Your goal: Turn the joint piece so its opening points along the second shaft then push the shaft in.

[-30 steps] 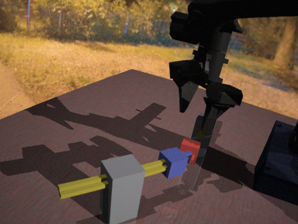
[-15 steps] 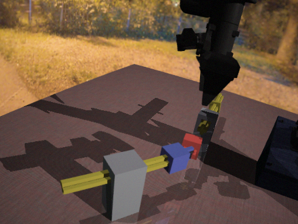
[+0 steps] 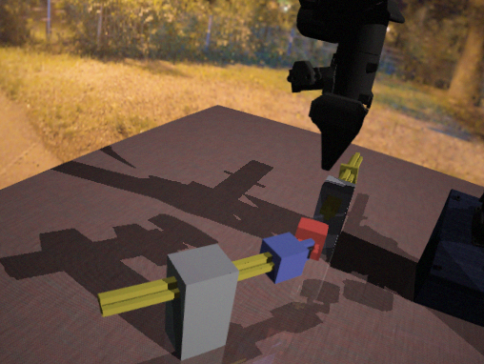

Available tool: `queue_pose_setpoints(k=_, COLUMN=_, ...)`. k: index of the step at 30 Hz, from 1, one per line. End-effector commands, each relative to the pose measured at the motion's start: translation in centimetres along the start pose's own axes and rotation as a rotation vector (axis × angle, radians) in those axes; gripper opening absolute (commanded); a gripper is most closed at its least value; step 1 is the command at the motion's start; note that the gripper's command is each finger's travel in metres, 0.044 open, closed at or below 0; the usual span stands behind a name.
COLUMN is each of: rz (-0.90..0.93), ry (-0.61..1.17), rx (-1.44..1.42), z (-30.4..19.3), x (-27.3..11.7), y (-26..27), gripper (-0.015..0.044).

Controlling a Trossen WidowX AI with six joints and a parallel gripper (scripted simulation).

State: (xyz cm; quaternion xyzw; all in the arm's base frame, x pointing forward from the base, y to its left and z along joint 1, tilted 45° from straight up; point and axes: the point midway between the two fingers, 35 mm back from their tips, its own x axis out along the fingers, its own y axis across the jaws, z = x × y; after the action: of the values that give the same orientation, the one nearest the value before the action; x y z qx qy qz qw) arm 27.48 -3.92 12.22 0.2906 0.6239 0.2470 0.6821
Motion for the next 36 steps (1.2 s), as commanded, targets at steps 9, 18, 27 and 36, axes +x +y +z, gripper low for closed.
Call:
queue_pose_setpoints(k=9, rz=0.002, ry=0.010, rx=0.212, z=-0.1, x=1.0, y=-1.4, gripper=0.0440)
queue_pose_setpoints(k=18, rz=0.023, ry=0.019, rx=0.489, z=-0.1, x=1.4, y=-1.5, gripper=0.0440)
queue_pose_setpoints(k=27, rz=0.042, ry=0.033, rx=0.767, z=-0.1, x=1.8, y=-1.6, gripper=0.0440)
queue_pose_setpoints(k=36, rz=0.058, ry=0.053, rx=1.044, z=-0.1, x=2.2, y=-1.7, gripper=0.0440)
